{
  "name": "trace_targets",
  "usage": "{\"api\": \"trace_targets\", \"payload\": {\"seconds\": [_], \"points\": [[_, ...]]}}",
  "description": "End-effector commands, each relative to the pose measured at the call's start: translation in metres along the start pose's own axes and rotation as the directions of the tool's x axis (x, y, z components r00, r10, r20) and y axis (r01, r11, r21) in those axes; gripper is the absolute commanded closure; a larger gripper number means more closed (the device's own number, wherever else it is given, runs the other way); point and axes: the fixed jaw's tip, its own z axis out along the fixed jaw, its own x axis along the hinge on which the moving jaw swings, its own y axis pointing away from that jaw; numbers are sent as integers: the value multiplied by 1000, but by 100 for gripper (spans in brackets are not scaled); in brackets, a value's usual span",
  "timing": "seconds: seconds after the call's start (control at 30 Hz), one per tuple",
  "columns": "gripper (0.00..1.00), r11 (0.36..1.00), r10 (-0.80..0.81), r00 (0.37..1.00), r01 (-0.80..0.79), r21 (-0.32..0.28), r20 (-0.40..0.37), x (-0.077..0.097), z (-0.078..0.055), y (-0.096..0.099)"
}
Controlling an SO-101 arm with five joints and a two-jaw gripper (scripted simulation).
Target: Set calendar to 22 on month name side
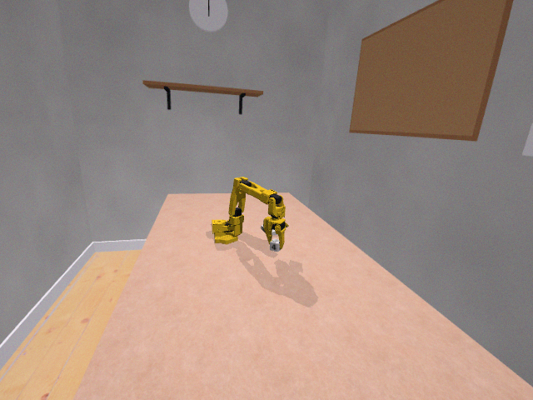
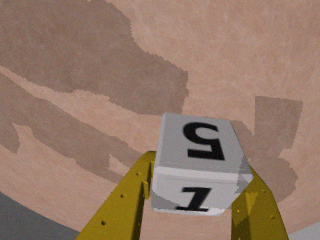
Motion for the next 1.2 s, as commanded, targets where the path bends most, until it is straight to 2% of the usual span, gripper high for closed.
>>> {"api": "trace_targets", "payload": {"seconds": [0.0, 1.17], "points": [[100, 1000, 13, 1000, -13, 27, -4, 2, -3, -3], [100, 1000, 13, 1000, -13, 27, -4, 2, 9, -3]]}}
